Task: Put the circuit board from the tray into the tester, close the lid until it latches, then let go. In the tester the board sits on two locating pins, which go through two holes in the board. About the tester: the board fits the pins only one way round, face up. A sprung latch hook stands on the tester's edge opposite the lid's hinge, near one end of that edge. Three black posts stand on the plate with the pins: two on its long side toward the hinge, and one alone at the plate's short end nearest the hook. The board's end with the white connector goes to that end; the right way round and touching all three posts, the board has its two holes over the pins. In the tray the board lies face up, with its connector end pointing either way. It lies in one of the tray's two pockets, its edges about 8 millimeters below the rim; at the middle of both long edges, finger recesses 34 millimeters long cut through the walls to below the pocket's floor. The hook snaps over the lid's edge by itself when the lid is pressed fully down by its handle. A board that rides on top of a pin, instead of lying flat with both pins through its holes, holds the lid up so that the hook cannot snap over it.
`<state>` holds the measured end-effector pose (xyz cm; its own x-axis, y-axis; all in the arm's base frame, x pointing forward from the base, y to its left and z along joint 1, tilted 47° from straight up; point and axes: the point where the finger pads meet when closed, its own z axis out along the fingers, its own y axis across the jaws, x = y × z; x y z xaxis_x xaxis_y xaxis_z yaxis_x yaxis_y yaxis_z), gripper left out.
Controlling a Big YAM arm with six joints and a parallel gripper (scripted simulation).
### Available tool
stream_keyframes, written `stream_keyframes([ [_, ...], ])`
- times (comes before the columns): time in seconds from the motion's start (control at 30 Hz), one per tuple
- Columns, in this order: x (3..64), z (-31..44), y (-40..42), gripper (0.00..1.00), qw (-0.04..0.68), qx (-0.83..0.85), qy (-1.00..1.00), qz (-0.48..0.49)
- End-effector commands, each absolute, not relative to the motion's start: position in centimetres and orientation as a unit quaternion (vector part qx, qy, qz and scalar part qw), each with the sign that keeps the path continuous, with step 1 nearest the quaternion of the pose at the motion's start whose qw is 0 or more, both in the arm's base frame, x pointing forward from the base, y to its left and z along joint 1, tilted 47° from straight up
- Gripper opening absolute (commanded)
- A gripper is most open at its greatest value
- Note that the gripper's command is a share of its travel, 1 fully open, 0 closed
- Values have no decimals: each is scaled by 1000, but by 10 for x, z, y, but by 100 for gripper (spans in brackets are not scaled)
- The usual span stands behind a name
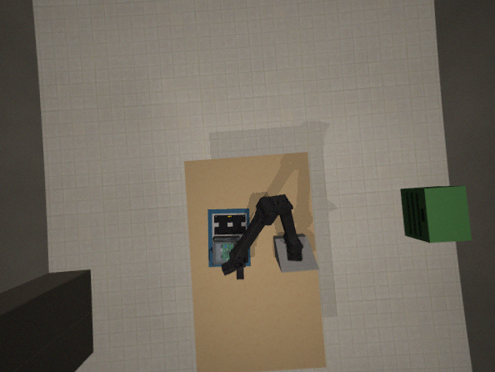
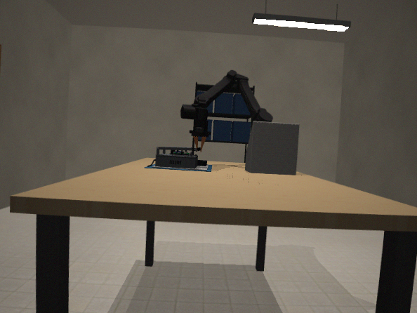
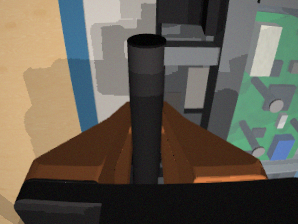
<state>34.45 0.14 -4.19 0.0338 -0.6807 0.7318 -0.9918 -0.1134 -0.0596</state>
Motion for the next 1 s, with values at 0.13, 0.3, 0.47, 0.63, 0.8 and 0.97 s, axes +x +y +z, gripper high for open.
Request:
stream_keyframes([
  [0.13,354,-51,-9,0,246,668,-628,313],
  [0.3,353,-52,-11,0,247,668,-628,313],
  [0.47,354,-53,-12,0,247,668,-628,313],
  [0.63,355,-53,-12,0,246,668,-628,313],
  [0.8,356,-53,-11,0,245,668,-629,313],
  [0.97,356,-53,-11,0,245,668,-629,313],
])
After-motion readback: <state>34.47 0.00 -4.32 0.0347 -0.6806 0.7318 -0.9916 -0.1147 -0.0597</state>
